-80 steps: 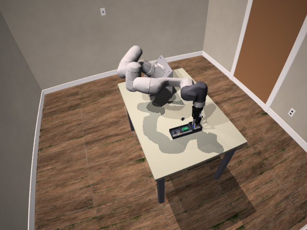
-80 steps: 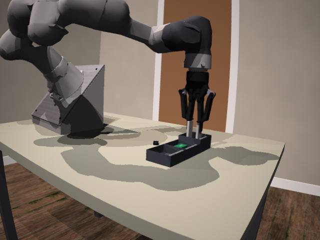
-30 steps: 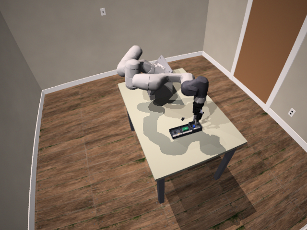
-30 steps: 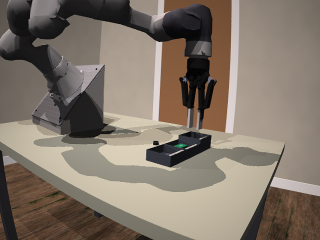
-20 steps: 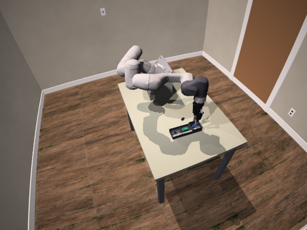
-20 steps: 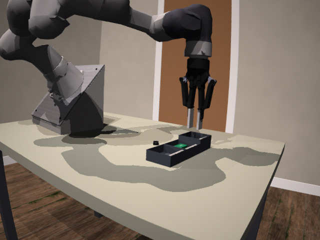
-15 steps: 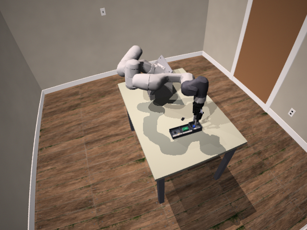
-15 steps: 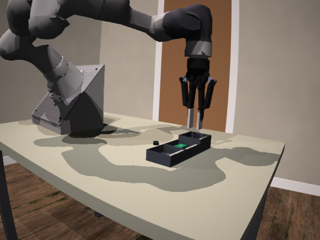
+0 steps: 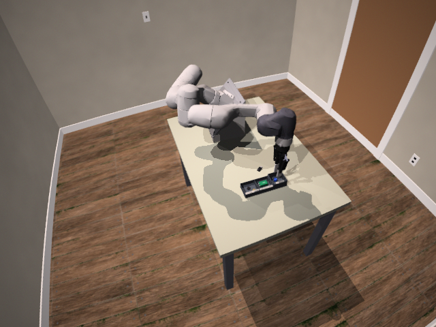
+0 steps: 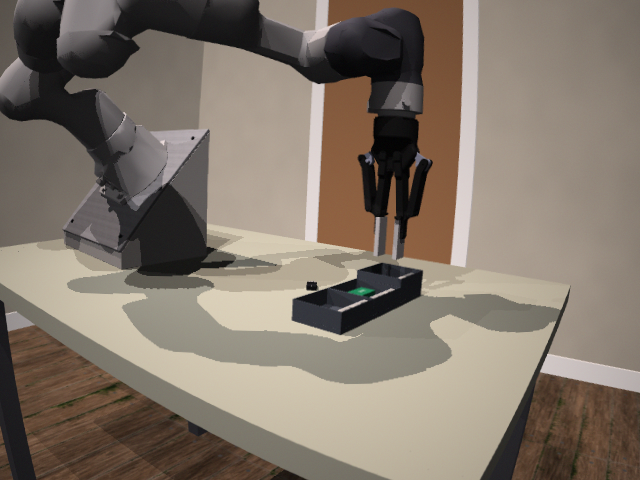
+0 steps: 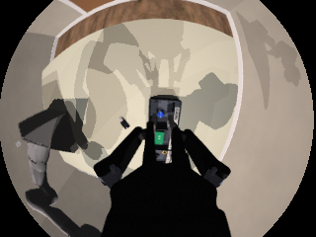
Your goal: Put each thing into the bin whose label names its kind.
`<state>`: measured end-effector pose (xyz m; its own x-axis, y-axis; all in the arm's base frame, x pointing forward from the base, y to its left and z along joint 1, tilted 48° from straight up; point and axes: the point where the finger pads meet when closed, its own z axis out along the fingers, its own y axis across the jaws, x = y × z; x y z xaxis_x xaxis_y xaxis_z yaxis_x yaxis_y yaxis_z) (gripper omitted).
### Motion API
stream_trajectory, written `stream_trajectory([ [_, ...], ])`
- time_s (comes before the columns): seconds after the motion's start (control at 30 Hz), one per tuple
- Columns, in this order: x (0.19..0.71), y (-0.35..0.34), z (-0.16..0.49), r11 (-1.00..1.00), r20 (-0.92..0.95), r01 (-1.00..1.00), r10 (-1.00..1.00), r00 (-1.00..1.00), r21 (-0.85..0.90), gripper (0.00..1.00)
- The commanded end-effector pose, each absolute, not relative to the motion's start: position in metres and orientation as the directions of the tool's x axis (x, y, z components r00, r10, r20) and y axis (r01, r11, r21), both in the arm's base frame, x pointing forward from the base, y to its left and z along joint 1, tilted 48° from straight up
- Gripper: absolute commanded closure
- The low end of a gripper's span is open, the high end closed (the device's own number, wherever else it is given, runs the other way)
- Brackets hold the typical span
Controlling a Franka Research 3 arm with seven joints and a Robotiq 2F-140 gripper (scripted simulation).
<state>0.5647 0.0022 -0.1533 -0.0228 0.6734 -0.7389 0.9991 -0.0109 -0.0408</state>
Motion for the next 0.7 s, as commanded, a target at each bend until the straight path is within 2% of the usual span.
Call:
stream_trajectory([
  [0.0,0.563,0.003,-0.153,-0.014,-0.739,0.999,0.673,-0.020,-0.040,0.81],
  [0.03,0.564,0.006,-0.150,-0.014,-0.739,0.999,0.673,-0.020,-0.040,0.00],
  [0.67,0.566,0.056,-0.104,-0.014,-0.739,0.999,0.673,-0.020,-0.040,0.00],
])
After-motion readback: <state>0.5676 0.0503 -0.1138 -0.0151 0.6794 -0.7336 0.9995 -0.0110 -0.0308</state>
